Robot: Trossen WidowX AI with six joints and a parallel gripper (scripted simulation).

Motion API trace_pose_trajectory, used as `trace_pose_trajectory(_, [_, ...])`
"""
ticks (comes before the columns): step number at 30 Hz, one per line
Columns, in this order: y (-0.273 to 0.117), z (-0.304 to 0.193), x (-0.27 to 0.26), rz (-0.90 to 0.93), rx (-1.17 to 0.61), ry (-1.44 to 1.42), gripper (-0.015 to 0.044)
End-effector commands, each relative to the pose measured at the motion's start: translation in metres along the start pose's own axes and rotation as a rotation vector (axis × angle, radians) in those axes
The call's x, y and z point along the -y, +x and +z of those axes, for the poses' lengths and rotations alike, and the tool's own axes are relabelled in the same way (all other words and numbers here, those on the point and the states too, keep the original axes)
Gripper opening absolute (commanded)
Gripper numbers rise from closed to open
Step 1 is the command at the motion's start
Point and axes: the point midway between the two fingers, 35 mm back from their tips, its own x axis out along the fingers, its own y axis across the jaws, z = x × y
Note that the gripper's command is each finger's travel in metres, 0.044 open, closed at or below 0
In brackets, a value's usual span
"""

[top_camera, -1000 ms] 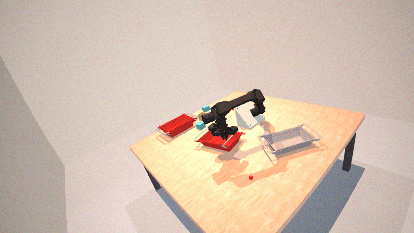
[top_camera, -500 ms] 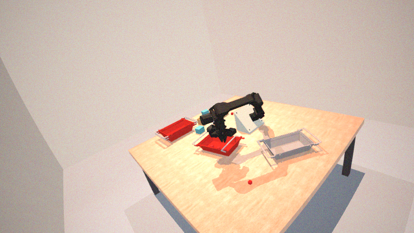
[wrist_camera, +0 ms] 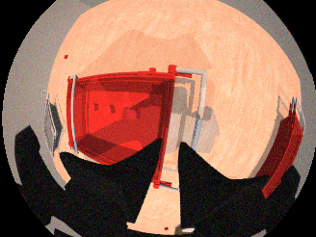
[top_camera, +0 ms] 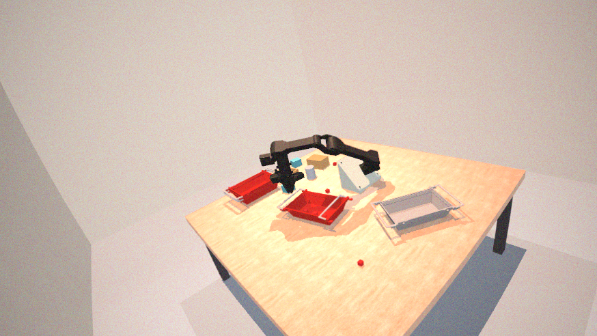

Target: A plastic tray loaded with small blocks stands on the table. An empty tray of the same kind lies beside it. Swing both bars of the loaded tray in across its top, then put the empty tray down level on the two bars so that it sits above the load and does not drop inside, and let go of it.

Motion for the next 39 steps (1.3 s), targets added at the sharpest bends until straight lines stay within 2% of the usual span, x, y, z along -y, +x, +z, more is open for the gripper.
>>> trace_pose_trajectory(1, [-0.002, -0.014, 0.027, 0.018, 0.034, -0.015, 0.0081])
trace_pose_trajectory(11, [0.002, -0.014, 0.027, 0.01, 0.021, -0.016, 0.0081])
trace_pose_trajectory(27, [0.057, -0.014, 0.031, -0.122, -0.151, -0.039, 0.0081])
trace_pose_trajectory(39, [0.029, -0.011, 0.003, -0.123, -0.152, -0.038, 0.0081])
